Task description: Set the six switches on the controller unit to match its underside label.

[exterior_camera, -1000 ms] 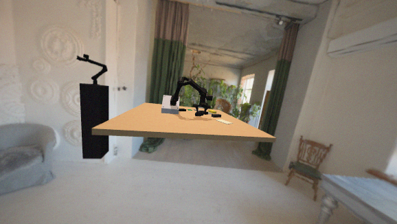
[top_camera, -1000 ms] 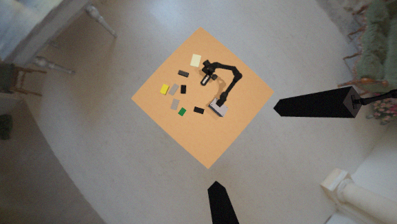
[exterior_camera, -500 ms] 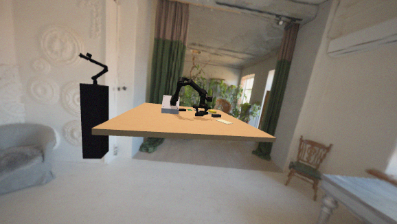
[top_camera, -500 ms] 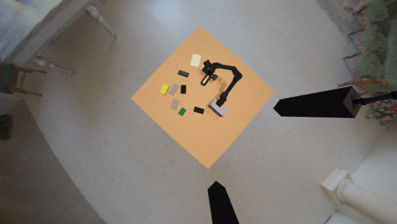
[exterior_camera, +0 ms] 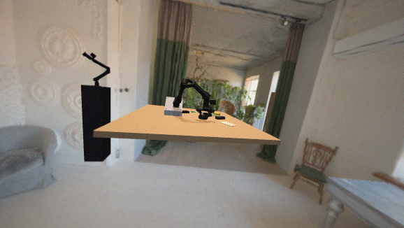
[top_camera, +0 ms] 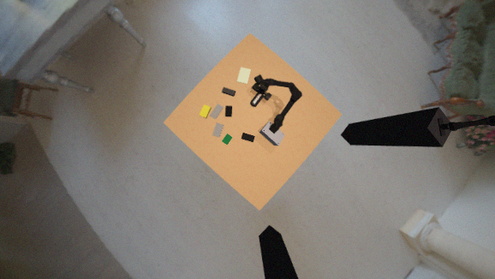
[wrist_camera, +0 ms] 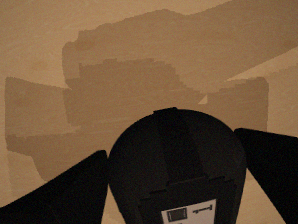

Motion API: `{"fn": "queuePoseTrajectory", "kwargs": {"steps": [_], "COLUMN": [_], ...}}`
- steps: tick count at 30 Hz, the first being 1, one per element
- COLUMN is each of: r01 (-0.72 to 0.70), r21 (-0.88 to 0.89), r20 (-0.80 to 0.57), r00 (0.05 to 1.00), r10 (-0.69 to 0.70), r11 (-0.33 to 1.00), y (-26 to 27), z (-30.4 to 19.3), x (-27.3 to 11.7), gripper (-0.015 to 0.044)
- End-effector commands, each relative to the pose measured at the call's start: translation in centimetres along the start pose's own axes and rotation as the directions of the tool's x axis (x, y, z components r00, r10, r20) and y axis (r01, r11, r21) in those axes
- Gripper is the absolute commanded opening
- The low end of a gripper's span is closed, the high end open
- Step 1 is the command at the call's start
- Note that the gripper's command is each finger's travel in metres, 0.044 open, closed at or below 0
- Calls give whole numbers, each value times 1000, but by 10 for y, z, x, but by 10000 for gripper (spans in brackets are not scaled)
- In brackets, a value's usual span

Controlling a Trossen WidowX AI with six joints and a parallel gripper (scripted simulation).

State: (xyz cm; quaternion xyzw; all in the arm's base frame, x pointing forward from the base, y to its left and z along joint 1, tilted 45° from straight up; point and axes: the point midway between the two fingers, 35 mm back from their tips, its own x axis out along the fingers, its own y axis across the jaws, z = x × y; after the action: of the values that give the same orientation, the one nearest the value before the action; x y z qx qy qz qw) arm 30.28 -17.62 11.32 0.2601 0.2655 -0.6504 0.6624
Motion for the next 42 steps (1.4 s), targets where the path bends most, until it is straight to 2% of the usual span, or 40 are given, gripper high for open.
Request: {"fn": "queuePoseTrajectory", "kwargs": {"steps": [1, 26, 30, 39, 42], "r01": [3, 1, 2, 2, 3], "r21": [-18, -6, -3, -3, -3], "r20": [-10, -2, 1, 0, -7], "r00": [1000, 1000, 1000, 1000, 1000], "r10": [-3, -1, -2, -2, -3], "r11": [1000, 1000, 1000, 1000, 1000], "y": [-1, -1, 0, 0, 1], "z": [-4, 2, 2, 0, -30], "x": [4, 15, 15, 14, -5], "gripper": [338, 338, 440, 440, 440]}}
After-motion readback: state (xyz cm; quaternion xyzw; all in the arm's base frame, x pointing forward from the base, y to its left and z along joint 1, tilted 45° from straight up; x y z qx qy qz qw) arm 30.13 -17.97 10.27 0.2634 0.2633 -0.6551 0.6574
